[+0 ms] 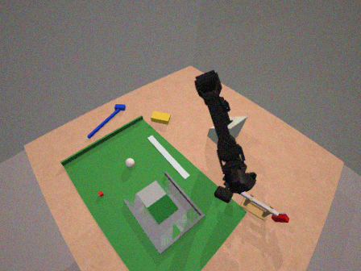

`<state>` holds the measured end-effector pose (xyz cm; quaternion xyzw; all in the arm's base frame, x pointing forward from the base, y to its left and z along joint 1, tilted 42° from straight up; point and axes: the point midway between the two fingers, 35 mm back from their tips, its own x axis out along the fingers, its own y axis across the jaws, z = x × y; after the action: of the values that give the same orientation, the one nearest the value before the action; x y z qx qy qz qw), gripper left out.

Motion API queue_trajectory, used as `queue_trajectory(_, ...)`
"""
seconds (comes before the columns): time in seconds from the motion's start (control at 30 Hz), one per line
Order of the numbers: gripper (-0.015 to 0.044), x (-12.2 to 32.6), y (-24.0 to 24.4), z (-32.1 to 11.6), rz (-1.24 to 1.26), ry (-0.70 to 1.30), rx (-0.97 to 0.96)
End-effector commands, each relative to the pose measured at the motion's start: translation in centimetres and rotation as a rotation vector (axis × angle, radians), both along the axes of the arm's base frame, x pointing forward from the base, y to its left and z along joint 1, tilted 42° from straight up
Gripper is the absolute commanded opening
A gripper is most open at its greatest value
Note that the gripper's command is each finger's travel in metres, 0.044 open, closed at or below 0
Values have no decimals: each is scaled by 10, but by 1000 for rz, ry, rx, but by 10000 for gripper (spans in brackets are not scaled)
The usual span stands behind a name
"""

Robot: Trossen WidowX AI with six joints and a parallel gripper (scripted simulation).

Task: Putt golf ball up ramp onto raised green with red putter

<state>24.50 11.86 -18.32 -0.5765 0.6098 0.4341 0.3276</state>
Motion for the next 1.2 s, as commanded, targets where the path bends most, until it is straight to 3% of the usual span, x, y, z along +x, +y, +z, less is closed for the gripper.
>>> queue_trajectory(0.0,440,-3,-4,-1,6,5,-9)
queue_trajectory(0.03,440,-3,-4,-1,6,5,-9)
queue_trajectory(0.53,46,0,-1,0,0,1,-1)
queue_trajectory(0.9,0,1,5,5,0,1,0)
queue_trajectory(1.17,0,9,46,51,0,3,3)
